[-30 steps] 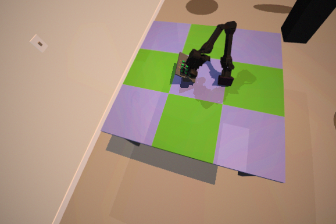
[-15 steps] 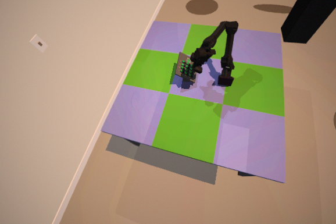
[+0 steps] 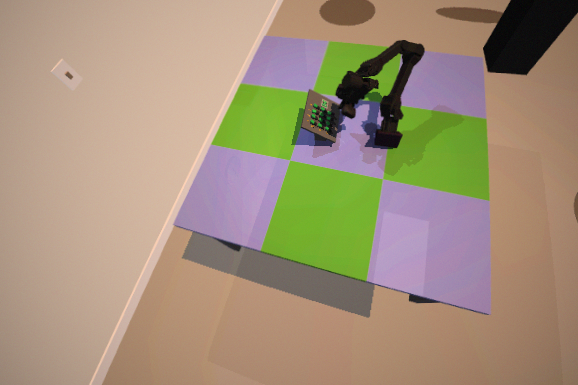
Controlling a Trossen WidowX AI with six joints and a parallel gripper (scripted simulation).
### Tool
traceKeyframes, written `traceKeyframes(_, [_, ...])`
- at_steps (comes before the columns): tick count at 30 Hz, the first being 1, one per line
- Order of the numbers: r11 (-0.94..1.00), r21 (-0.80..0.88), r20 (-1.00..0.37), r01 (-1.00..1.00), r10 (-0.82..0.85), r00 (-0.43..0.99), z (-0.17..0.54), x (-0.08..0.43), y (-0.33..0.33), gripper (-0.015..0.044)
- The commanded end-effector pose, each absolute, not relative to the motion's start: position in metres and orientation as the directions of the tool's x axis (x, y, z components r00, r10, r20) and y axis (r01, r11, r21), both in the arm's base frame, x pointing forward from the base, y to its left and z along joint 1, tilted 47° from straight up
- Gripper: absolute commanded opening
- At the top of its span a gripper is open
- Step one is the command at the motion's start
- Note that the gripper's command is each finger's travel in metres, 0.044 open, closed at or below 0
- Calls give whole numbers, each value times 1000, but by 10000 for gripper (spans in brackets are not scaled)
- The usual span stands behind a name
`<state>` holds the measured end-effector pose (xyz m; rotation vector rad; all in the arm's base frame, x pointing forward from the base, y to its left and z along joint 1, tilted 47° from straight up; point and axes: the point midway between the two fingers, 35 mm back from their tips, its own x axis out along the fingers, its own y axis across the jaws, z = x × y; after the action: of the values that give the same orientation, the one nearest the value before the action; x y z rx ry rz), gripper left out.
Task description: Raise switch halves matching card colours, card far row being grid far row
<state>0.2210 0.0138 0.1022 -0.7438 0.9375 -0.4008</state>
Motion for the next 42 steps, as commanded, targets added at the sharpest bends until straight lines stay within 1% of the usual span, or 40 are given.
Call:
traceKeyframes(1, [684, -729, -570, 0, -608, 553, 90, 230, -4, 0])
traceKeyframes(23, [681, -732, -564, 2, -608, 559, 74, 245, -22, 0])
traceKeyframes(42, [681, -732, -564, 2, -608, 559, 74, 245, -23, 0])
